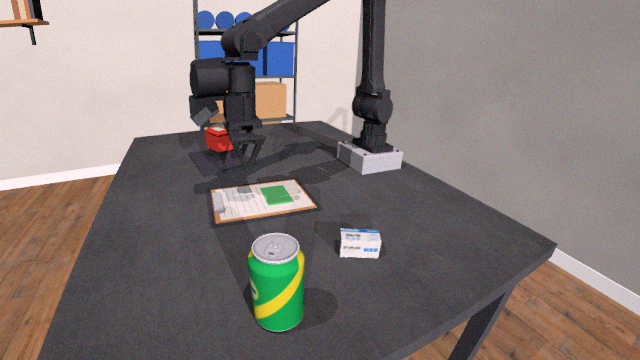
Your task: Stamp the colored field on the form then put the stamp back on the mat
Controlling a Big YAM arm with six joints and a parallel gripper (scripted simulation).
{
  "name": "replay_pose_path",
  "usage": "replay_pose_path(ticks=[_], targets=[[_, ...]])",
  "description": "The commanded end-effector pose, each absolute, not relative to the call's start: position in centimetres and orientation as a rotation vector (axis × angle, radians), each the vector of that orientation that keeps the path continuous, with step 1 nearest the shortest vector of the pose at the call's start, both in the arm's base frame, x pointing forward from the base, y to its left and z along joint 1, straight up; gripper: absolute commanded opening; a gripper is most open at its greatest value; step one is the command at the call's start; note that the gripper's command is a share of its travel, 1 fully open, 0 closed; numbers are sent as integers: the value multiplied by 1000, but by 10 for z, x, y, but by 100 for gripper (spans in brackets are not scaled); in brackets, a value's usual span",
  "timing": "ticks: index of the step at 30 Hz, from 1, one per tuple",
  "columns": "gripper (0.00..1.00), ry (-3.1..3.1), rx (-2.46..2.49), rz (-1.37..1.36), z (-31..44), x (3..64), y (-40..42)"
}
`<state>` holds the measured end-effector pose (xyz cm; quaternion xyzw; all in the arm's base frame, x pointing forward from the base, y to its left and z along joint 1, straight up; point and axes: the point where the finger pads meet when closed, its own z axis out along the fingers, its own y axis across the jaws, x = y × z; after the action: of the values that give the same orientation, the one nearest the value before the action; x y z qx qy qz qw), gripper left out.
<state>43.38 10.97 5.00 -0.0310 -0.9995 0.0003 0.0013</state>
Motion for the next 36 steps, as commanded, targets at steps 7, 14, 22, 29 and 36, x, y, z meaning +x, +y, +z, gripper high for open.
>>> replay_pose_path(ticks=[7, 14, 22, 29, 36], targets=[[100, -3186, -119, -24, 71, 447, 114], [100, -3181, -388, -40, 97, 457, 116], [100, -2979, -1056, -44, 162, 456, 113], [100, -2787, -1474, -38, 173, 437, 111], [100, -2609, -1794, -39, 179, 448, 113]])
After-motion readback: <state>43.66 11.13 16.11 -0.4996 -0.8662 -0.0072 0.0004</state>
